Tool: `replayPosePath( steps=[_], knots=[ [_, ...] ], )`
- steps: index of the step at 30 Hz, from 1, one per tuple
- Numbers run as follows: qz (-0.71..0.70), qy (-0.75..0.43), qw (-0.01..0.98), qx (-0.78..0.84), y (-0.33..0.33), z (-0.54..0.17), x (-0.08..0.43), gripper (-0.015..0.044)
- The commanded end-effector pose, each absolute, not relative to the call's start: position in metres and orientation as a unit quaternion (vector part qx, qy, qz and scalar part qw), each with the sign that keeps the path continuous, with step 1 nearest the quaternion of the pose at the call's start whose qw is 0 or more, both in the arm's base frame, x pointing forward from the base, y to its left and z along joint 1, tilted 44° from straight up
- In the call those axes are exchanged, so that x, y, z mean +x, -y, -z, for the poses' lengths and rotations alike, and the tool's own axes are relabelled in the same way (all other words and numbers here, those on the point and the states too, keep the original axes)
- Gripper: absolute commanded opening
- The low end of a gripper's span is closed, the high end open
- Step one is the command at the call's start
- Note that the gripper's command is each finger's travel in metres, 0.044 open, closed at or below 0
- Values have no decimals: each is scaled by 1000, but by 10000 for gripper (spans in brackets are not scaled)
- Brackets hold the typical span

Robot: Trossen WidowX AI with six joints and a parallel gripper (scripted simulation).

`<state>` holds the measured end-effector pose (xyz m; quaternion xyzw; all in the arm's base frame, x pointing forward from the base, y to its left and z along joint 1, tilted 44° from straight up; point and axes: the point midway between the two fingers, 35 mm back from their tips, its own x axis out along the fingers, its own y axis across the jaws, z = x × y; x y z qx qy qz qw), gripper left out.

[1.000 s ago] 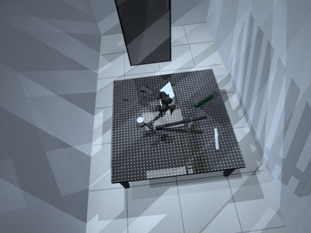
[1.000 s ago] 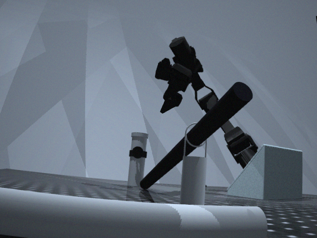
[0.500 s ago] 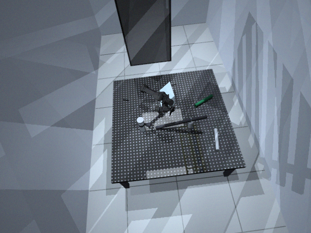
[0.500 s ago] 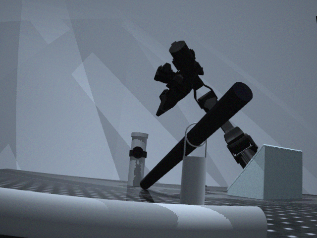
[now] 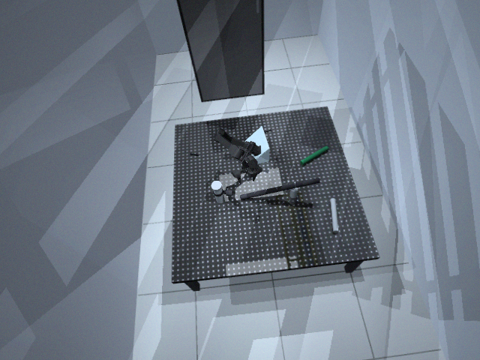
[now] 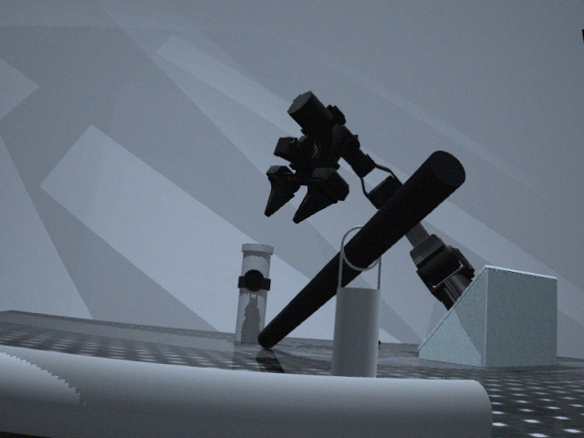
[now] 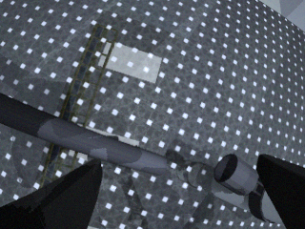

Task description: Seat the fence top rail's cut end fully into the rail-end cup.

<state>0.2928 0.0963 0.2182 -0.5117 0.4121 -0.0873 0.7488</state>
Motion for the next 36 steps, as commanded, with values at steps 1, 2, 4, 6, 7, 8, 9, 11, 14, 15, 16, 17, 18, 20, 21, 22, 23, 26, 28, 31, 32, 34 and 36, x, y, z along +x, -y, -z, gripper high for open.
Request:
replayPosePath(
  steps=[1, 2, 4, 6, 7, 8, 9, 11, 14, 15, 16, 17, 18, 20, 21, 22, 23, 26, 28, 31, 32, 34, 36],
  knots=[
    [-19, -417, 581, -699, -43, -256, 296, 440],
    [-22, -417, 572, -706, -38, -259, 296, 440],
    [-29, -416, 552, -722, -29, -265, 295, 440],
    [-39, -414, 527, -741, -22, -270, 294, 440],
    [-44, -414, 514, -750, -19, -272, 293, 440],
    [-50, -413, 500, -760, -16, -274, 293, 440],
    [-56, -412, 485, -769, -13, -276, 292, 440],
    [-72, -409, 451, -790, -11, -278, 292, 440],
    [-85, -407, 423, -805, -10, -279, 291, 440],
    [-85, -407, 423, -805, -10, -279, 291, 440],
    [-85, -407, 423, -805, -10, -279, 291, 440],
    [-85, -407, 423, -805, -10, -279, 291, 440],
    [-85, -407, 423, -805, -10, -279, 291, 440],
    [-85, -407, 423, -805, -10, -279, 291, 440],
    [-85, -407, 423, -805, -10, -279, 291, 440],
    [-85, -407, 423, -805, -10, -279, 291, 440],
    [-85, -407, 423, -805, -10, -279, 291, 440],
    [-85, -407, 423, -805, -10, -279, 291, 440],
    [-85, -407, 423, -805, -10, -279, 291, 440],
    [-85, -407, 423, -805, -10, -279, 291, 440],
    [-86, -407, 423, -805, -9, -278, 292, 440],
    [-87, -407, 424, -804, -3, -271, 294, 440],
    [-87, -408, 424, -804, 5, -261, 298, 440]
  ],
)
